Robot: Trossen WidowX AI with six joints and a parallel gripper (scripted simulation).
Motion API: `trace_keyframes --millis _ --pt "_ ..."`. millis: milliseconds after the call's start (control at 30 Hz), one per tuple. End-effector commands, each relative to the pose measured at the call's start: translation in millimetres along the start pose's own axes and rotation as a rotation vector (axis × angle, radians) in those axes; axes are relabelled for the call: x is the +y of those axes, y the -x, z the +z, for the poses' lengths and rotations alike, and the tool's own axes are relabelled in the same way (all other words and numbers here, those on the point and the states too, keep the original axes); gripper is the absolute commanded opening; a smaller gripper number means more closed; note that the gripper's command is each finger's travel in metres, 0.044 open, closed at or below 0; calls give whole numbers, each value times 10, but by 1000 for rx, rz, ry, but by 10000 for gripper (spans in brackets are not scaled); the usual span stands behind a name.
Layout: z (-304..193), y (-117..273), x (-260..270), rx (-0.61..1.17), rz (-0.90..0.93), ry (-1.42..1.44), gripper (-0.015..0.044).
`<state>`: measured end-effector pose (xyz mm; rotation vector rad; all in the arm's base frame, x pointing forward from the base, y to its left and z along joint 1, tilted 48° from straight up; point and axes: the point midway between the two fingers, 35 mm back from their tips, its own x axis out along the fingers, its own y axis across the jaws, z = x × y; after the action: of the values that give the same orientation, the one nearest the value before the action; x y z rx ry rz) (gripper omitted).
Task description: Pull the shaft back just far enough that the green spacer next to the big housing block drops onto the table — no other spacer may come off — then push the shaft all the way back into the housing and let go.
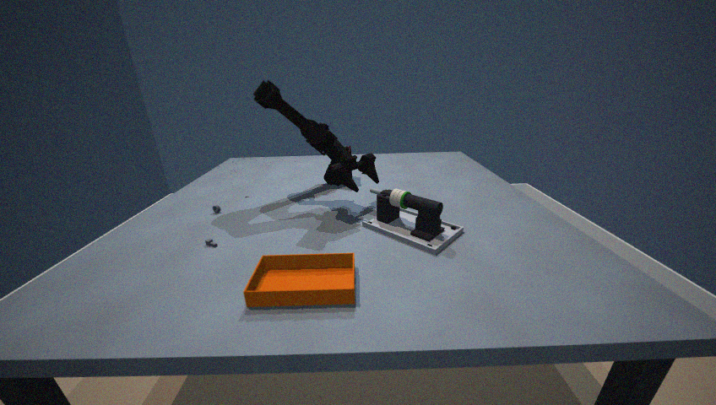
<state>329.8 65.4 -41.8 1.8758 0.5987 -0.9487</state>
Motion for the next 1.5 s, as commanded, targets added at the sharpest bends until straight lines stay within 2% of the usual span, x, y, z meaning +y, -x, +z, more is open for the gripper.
trace_keyframes --millis 0,800,1467 --pt "-15 29 -3 58 6 14 440" --pt "-16 22 -3 58 6 14 440" --pt "-47 -269 6 59 7 14 440"
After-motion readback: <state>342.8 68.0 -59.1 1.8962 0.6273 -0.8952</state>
